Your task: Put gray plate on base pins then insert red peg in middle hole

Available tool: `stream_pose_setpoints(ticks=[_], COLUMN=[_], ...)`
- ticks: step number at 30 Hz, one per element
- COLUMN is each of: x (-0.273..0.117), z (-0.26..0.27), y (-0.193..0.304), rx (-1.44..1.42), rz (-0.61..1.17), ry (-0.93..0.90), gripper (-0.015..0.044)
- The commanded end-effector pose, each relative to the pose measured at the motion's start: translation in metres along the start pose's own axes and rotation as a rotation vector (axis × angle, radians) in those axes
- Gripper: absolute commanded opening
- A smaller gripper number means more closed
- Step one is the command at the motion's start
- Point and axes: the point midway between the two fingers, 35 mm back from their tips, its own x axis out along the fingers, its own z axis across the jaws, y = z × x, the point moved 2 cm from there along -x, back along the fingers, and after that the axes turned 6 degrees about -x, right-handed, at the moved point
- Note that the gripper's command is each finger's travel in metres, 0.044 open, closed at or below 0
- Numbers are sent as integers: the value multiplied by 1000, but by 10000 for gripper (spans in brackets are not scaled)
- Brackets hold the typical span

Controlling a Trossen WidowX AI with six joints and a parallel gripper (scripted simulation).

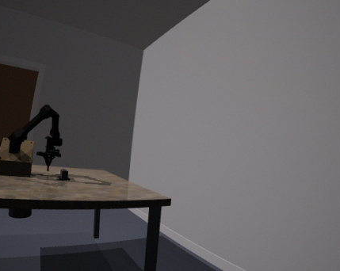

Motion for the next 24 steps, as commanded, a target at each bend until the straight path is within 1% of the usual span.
stream_pose_setpoints(ticks=[1,17,18,24], x=[-12,-62,-53,-53], z=[2,6,6,8], y=[0,-1,-1,-10], rx=[5,5,0,-1], rz=[6,8,3,8], ry=[-2,-2,-4,-5], gripper=[0,0,0,0])
